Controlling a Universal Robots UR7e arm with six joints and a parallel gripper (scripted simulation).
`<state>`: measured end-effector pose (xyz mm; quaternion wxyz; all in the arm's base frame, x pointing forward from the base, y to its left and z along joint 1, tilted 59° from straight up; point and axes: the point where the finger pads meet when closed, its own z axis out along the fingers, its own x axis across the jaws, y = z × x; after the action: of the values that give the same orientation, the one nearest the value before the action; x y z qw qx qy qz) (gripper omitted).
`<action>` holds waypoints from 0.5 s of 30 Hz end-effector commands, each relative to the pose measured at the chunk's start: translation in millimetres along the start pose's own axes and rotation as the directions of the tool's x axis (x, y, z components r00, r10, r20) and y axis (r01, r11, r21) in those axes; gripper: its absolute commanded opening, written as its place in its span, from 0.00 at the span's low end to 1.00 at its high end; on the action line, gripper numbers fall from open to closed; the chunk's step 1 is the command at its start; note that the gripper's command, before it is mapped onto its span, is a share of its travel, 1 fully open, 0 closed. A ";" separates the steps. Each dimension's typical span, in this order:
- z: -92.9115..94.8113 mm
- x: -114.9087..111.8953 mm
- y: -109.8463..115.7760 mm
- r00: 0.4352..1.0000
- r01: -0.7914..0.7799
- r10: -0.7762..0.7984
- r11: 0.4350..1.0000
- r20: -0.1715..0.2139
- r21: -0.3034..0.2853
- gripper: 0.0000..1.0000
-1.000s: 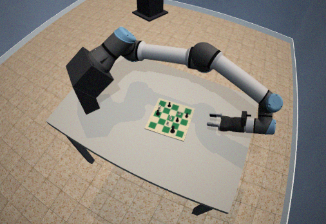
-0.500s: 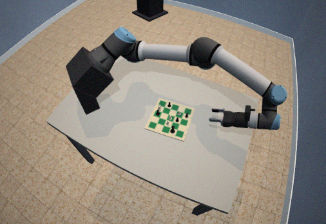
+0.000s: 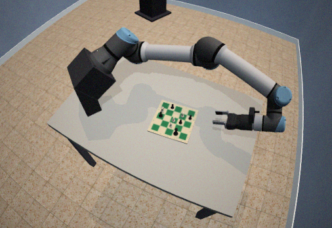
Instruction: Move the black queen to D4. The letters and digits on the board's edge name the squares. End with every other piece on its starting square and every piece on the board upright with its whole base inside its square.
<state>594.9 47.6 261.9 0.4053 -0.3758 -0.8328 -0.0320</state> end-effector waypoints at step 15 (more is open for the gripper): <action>3.1 -23.5 -15.3 0.999 -0.039 0.033 0.988 -0.041 -0.152 1.00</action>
<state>593.8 32.2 252.0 0.3972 -0.4050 -0.8202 -0.0741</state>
